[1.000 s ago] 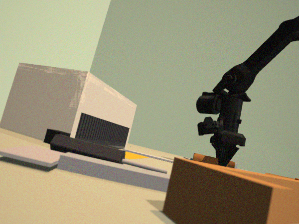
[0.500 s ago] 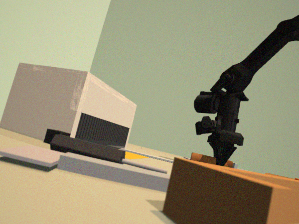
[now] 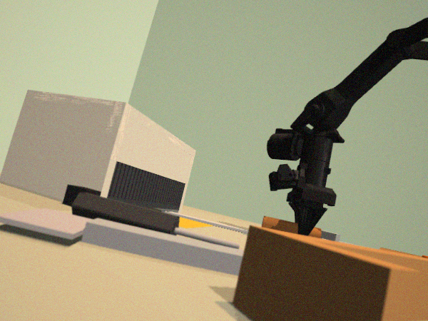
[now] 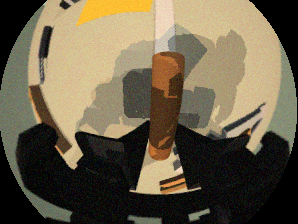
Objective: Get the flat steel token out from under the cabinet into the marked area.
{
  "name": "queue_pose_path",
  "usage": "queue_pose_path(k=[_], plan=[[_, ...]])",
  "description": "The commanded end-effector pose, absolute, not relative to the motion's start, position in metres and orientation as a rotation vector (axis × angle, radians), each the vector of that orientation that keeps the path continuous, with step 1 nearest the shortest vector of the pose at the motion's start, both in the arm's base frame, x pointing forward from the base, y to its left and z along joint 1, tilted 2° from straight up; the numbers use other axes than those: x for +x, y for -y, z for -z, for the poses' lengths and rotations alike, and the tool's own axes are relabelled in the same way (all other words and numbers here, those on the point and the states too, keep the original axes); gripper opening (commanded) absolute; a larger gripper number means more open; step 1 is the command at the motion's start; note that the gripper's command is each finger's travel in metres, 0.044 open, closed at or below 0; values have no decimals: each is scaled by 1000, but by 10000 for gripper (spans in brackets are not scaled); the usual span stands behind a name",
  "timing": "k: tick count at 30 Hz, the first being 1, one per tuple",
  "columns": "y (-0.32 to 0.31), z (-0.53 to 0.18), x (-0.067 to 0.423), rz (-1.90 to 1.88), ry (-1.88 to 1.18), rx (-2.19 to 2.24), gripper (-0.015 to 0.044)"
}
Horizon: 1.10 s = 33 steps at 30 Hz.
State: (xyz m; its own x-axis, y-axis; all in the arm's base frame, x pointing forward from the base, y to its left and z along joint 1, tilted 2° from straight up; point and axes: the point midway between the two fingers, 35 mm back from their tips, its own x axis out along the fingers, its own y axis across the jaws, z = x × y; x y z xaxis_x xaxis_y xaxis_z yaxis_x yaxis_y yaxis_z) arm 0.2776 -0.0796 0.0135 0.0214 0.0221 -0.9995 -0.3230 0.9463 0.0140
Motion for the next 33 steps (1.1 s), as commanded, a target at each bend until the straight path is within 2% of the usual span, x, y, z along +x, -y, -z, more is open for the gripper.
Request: queue_pose_path(k=[1, 33], plan=[[78, -14, 284, -267, -1530, -244, 0], [64, -16, 324, -270, -1526, -246, 0]])
